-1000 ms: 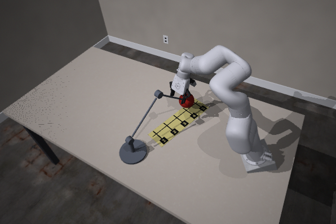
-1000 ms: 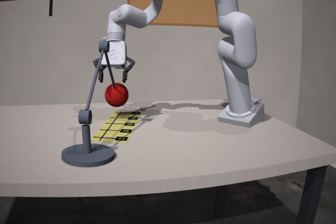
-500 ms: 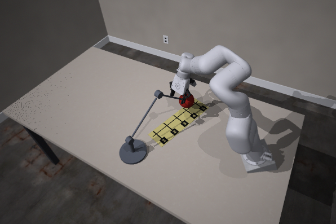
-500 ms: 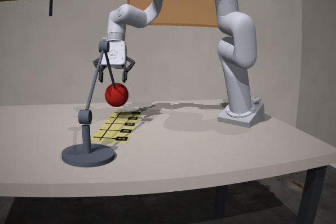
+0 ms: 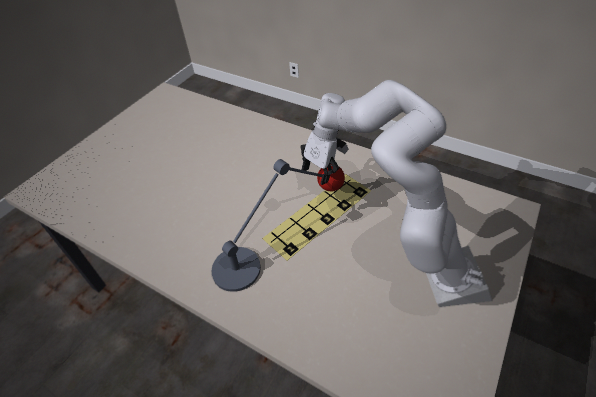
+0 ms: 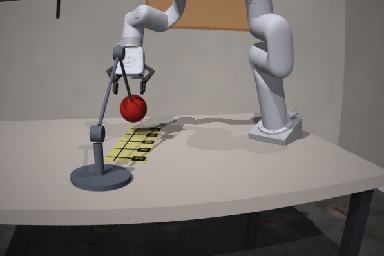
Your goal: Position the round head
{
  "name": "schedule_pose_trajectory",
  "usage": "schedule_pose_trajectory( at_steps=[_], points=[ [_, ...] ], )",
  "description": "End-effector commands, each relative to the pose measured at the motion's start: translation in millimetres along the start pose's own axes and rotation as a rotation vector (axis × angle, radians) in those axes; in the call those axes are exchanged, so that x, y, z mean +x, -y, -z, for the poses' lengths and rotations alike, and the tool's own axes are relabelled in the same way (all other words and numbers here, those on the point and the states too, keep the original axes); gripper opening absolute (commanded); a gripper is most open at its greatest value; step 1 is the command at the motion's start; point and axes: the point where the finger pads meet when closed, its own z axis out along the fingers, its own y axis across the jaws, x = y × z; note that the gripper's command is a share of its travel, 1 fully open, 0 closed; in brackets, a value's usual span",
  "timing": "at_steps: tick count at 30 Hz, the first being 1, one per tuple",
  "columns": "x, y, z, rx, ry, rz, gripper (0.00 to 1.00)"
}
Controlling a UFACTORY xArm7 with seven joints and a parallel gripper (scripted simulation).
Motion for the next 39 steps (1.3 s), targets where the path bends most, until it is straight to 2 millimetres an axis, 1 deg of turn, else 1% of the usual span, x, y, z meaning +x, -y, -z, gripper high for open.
schedule_pose_trajectory(
  at_steps=[1,17,32,34,39],
  points=[
    [-0.1,1.2,1.7,0.004,-0.001,0.001,1.00],
    [-0.1,1.2,1.7,0.004,-0.001,0.001,1.00],
    [-0.3,0.9,66.7,0.004,-0.001,0.001,1.00],
    [-0.3,0.9,66.7,0.004,-0.001,0.001,1.00],
    [-0.3,0.8,87.2,0.005,-0.001,0.001,1.00]
  ],
)
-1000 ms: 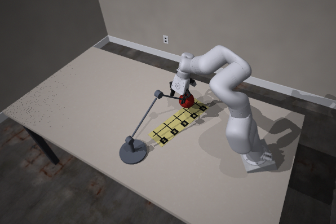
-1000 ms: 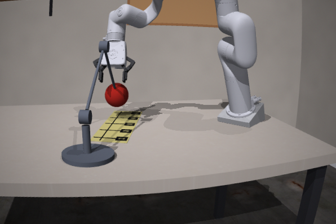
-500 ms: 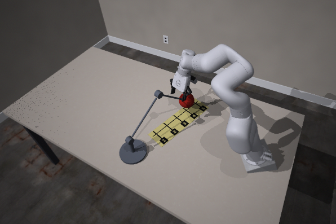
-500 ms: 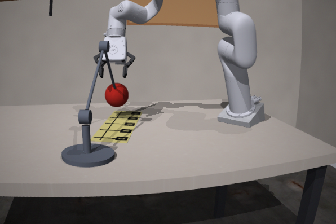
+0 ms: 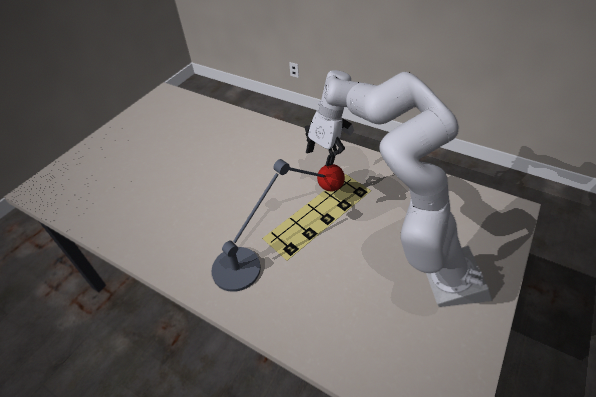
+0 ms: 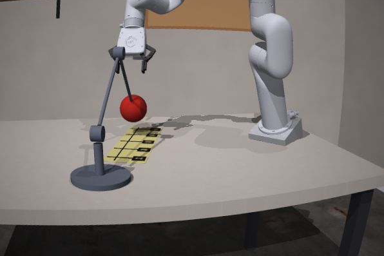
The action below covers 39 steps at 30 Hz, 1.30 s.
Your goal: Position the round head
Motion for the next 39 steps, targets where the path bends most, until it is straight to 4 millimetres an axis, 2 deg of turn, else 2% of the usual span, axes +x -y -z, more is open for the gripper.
schedule_pose_trajectory(
  at_steps=[1,10,39],
  points=[
    [0.2,1.5,18.1,0.007,-0.001,0.001,1.00],
    [0.2,1.2,54.9,0.008,-0.002,0.001,1.00],
    [0.4,1.2,51.5,0.010,-0.003,0.001,1.00]
  ],
)
